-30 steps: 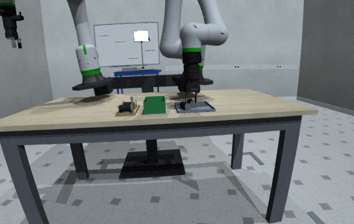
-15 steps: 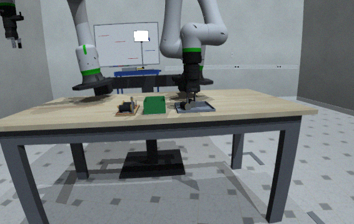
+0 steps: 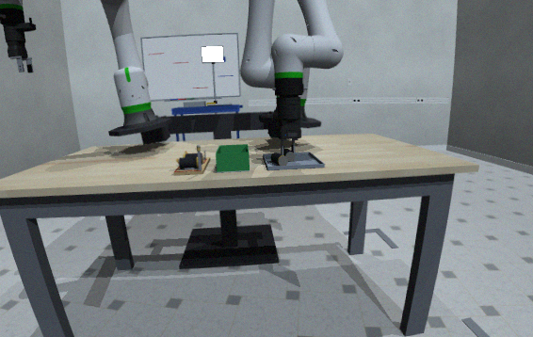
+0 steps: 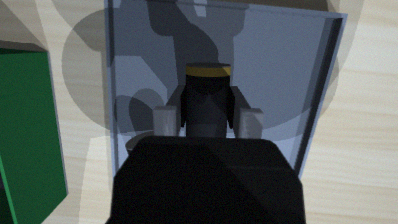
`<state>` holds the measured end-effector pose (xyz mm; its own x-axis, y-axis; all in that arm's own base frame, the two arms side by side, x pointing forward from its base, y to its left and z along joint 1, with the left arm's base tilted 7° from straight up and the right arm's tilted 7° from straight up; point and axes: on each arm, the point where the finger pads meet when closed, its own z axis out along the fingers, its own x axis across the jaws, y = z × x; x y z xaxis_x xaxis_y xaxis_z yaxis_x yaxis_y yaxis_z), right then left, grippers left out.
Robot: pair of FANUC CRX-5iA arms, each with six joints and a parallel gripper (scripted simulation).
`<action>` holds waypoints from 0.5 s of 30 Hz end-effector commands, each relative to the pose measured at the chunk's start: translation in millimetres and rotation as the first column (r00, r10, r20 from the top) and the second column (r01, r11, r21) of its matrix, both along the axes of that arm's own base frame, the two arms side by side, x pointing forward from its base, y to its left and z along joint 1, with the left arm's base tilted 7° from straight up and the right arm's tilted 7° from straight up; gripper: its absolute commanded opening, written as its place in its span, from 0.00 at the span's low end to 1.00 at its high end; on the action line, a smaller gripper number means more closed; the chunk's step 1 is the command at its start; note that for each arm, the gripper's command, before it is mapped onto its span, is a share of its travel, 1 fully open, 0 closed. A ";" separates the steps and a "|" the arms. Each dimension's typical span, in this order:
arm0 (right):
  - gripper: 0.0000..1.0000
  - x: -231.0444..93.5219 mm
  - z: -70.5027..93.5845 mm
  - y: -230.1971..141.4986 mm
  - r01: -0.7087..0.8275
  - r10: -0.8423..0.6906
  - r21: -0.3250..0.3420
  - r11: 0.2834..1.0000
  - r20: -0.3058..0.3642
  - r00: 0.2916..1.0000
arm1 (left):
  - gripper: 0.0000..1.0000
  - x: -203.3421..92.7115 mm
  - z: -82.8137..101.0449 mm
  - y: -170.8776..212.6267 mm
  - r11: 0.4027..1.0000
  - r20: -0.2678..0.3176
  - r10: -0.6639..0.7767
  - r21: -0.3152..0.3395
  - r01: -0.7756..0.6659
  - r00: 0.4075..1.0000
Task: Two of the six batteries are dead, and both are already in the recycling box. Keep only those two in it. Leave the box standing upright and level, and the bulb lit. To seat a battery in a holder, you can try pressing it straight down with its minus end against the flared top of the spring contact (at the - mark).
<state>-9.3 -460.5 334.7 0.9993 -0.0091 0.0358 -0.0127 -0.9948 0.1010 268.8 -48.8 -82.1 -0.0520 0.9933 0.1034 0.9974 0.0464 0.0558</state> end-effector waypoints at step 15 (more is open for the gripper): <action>1.00 -5.7 8.2 0.7 0.013 -0.013 -0.013 1.000 -0.005 1.000 | 0.57 5.2 47.1 -7.2 1.000 0.019 -0.007 -0.004 0.007 1.000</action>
<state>-9.3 -460.5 334.7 0.9993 -0.0091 0.0358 -0.0127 -0.9948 0.1010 270.9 -51.9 -56.1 -0.0518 0.9933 0.1028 0.9968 0.0452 0.0662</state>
